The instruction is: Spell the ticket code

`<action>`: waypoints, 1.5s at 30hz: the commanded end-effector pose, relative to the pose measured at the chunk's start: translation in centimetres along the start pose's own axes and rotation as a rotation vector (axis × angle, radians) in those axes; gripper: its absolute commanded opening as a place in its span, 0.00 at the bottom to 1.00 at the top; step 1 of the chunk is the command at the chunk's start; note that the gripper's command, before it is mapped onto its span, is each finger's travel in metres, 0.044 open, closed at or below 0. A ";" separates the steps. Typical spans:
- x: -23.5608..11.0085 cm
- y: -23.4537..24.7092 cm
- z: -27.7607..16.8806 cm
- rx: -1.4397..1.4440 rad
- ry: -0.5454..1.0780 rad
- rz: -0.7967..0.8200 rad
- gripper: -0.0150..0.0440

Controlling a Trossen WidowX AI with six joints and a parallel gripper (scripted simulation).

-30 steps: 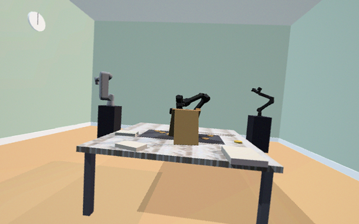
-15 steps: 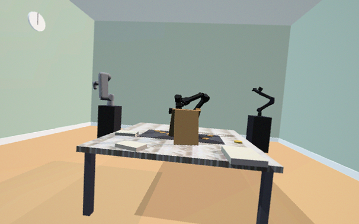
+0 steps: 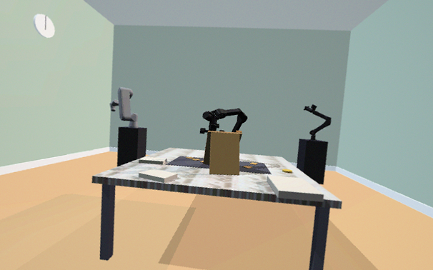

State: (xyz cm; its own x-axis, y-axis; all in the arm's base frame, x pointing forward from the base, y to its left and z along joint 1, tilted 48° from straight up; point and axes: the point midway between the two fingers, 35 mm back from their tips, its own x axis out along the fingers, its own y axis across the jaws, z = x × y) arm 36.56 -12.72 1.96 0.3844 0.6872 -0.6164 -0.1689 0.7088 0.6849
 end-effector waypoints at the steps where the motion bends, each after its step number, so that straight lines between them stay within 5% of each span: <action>1: 0.0 0.7 0.0 -0.027 0.151 0.044 0.25; 45: 1.4 1.3 0.9 -0.038 0.200 0.066 0.25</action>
State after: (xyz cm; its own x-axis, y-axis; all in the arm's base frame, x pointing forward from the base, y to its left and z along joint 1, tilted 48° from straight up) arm 37.50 -11.16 2.46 0.1822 0.7448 -0.6419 -0.2252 0.6671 0.7102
